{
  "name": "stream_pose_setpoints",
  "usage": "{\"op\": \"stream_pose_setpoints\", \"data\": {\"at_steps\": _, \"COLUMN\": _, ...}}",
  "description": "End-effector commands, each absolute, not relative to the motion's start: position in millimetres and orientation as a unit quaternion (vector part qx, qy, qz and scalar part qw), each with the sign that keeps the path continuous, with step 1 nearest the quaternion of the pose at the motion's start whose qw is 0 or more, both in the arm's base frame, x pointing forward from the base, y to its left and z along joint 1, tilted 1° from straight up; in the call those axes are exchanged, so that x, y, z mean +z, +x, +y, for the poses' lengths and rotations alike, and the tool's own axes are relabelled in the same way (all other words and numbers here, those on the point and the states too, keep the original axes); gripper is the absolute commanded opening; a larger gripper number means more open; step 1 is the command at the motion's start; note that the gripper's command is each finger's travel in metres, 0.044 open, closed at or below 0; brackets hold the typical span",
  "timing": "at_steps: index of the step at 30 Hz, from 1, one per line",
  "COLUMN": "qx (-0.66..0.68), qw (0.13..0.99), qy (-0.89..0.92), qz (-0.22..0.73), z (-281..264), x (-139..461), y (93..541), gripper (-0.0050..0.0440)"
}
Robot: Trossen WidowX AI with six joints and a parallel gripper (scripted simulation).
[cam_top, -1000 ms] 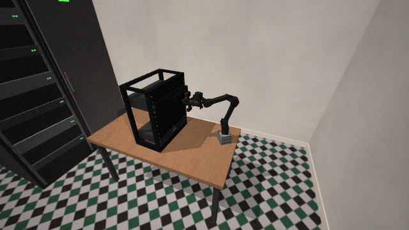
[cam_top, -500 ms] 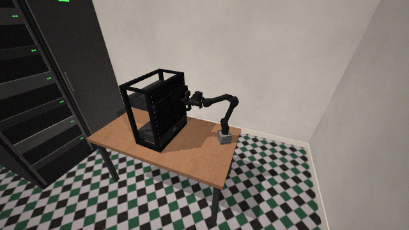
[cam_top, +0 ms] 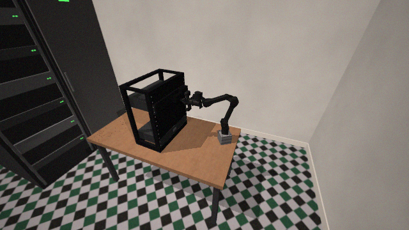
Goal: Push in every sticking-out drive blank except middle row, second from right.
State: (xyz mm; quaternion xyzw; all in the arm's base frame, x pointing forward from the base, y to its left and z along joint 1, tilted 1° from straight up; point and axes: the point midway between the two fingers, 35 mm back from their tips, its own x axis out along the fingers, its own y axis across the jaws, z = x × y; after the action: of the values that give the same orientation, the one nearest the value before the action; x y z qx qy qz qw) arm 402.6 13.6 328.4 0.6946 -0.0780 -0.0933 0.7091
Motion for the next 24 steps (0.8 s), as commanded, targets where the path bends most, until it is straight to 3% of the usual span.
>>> {"op": "stream_pose_setpoints", "data": {"at_steps": 1, "qx": -0.083, "qw": 0.705, "qy": 0.699, "qz": -0.087, "z": 13.5, "x": 339.7, "y": 400.8, "gripper": 0.0}}
{"op": "stream_pose_setpoints", "data": {"at_steps": 24, "qx": -0.083, "qw": 0.705, "qy": 0.699, "qz": -0.087, "z": 12.2, "x": 339.5, "y": 406.6, "gripper": 0.0}}
